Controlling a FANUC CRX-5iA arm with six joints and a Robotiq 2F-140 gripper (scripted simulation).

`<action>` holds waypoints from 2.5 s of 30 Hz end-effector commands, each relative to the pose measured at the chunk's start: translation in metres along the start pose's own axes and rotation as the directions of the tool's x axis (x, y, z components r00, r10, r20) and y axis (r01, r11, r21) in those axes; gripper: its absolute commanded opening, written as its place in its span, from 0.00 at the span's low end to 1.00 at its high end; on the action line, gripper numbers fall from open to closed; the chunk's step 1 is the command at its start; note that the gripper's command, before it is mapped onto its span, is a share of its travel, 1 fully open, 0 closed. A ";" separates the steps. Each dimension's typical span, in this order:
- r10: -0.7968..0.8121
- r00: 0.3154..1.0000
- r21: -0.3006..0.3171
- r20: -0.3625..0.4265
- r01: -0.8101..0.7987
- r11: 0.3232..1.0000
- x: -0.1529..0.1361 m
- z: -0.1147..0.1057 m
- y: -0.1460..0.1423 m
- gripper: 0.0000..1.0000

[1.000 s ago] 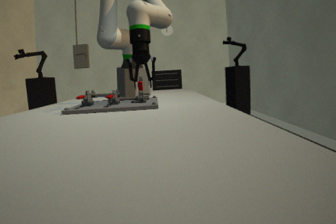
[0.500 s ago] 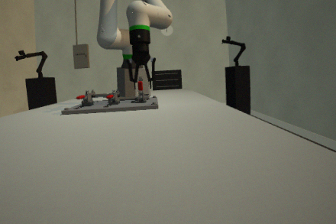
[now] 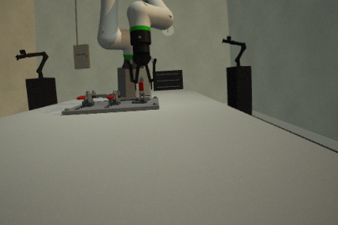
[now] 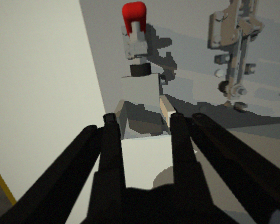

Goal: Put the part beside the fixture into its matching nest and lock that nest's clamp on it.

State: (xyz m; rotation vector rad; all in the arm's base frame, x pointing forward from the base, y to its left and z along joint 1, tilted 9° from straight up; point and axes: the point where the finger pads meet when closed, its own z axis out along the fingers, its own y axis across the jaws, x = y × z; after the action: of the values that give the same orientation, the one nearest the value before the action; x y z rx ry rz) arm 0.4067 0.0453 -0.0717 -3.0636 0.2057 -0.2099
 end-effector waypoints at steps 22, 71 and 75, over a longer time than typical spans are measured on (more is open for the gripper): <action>0.000 1.000 0.000 0.000 0.000 1.000 0.002 0.000 0.002 0.00; 0.000 1.000 0.000 0.000 0.000 1.000 0.002 0.000 0.002 0.58; 0.000 1.000 0.000 0.000 0.000 1.000 0.002 0.000 0.002 0.58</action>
State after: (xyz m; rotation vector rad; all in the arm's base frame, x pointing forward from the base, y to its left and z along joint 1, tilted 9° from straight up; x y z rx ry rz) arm 0.4086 0.0428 -0.0716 -3.0636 0.2057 -0.2100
